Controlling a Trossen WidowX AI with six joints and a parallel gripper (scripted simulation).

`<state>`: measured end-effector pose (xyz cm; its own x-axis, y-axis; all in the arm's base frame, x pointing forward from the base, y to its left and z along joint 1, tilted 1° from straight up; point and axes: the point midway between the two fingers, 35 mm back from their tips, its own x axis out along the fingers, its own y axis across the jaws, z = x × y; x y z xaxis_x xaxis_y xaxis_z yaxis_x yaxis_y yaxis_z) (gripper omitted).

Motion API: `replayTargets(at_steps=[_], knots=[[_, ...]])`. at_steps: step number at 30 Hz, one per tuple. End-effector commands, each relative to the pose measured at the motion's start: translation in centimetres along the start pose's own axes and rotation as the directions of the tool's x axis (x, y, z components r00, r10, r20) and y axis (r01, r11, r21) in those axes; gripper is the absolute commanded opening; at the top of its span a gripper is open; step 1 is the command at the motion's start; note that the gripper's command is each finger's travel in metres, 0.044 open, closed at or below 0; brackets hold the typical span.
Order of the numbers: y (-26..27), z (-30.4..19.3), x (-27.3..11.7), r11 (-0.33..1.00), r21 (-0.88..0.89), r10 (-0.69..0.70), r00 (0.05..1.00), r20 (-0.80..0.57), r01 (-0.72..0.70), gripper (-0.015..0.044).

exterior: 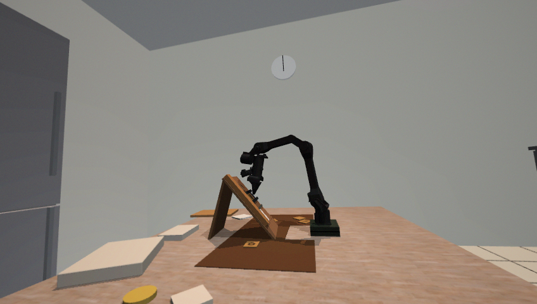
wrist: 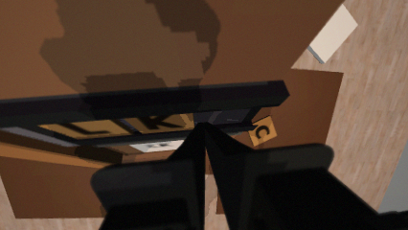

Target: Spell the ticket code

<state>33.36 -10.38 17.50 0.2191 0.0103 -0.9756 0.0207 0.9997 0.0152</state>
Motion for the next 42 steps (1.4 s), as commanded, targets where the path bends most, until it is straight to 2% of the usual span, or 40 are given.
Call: replayTargets(at_steps=[1,42], knots=[[-0.1,0.17,0.37,1.0,0.006,-0.002,1.0,-0.006,0.002,0.0],[0.73,0.48,0.63,1.0,0.006,-0.002,1.0,-0.005,0.002,0.0]])
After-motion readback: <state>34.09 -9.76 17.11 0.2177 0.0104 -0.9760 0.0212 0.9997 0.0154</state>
